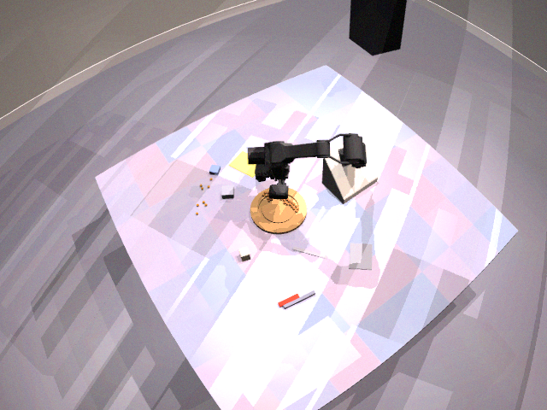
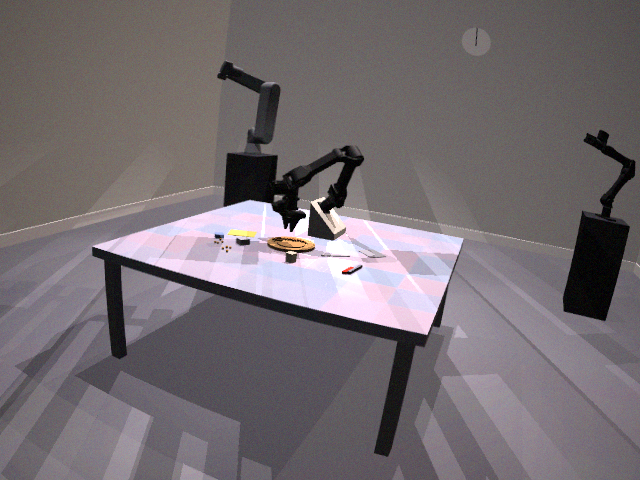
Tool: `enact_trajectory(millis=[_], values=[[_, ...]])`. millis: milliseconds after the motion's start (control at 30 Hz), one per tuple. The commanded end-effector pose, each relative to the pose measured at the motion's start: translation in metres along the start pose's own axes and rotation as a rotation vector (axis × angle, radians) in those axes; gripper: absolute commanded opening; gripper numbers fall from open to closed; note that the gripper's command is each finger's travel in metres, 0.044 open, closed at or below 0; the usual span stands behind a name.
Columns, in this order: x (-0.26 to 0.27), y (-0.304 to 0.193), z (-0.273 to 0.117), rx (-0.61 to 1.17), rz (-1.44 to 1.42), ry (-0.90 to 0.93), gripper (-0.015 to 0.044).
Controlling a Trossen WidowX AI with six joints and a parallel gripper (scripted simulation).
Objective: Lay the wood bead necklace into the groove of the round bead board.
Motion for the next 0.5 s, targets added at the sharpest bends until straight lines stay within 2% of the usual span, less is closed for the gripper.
enact_trajectory(millis=[0, 467], values=[[0.000, 0.000, 0.010, 0.004, 0.011, -0.003, 0.0250], [0.001, 0.002, 0.019, -0.005, 0.002, -0.004, 0.0250]])
Point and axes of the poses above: the point midway between the two fingers, 35 mm back from their tips, its own z axis out along the fingers, its own x axis across the jaws, y = z × x, the point moved 8 cm from there along -z, back along the fingers, and after that the axes turned 9 degrees about -z, right-handed, at the moved point
